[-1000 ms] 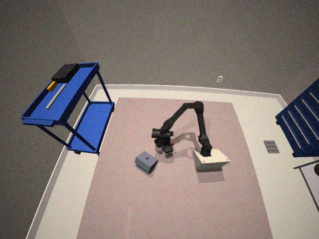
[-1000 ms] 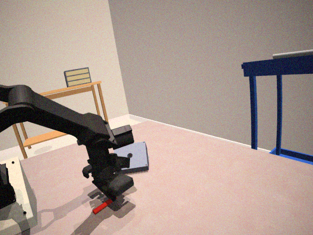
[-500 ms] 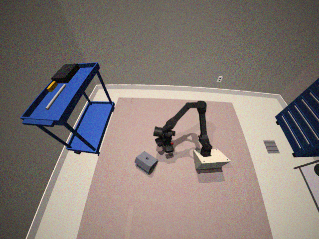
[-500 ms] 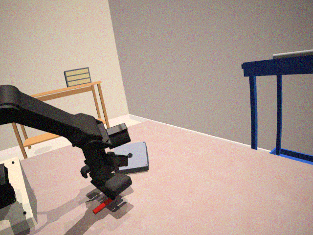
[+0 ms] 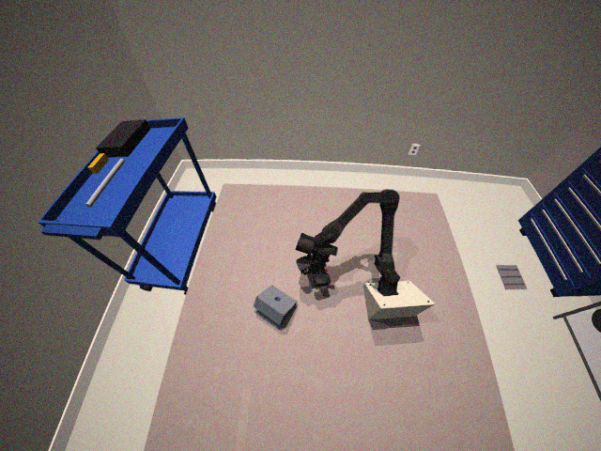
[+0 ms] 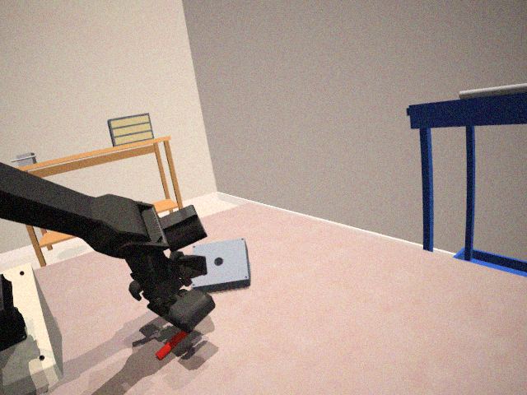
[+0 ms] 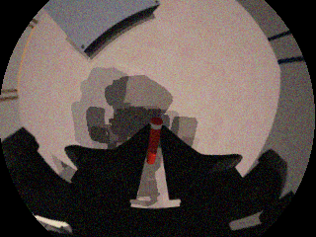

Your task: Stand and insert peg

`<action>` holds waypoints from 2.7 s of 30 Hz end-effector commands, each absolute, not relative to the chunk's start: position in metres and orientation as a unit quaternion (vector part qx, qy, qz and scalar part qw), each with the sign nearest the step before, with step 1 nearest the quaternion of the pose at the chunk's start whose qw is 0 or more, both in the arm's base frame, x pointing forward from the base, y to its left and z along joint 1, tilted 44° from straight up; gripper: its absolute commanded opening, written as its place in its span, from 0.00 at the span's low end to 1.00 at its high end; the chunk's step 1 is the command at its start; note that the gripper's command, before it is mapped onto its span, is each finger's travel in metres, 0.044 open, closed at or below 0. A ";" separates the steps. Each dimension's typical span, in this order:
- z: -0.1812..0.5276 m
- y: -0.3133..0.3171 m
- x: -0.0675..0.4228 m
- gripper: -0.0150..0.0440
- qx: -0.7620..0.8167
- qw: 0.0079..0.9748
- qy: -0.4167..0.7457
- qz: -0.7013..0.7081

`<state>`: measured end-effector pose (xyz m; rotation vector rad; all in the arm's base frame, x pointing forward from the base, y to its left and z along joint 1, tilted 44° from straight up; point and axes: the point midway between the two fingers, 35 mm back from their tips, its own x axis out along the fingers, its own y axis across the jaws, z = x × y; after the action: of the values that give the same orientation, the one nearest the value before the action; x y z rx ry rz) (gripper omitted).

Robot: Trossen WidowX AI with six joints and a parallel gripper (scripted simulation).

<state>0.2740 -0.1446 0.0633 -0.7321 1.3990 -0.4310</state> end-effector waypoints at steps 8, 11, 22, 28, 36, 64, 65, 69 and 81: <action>0.067 -0.141 0.269 0.34 -0.336 0.712 0.592 -0.173; 0.068 -0.140 0.268 0.34 -0.339 0.719 0.583 -0.169; 0.073 -0.137 0.263 0.34 -0.347 0.746 0.548 -0.152; 0.075 -0.135 0.260 0.34 -0.351 0.760 0.528 -0.143; 0.078 -0.134 0.255 0.34 -0.356 0.778 0.502 -0.130; 0.086 -0.130 0.239 0.34 -0.370 0.832 0.404 -0.086; 0.086 -0.130 0.238 0.34 -0.371 0.834 0.400 -0.084; 0.087 -0.129 0.236 0.34 -0.372 0.840 0.386 -0.078; 0.089 -0.129 0.228 0.34 -0.376 0.859 0.342 -0.058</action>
<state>0.2298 -0.1292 0.0889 -0.7846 0.7433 -0.1353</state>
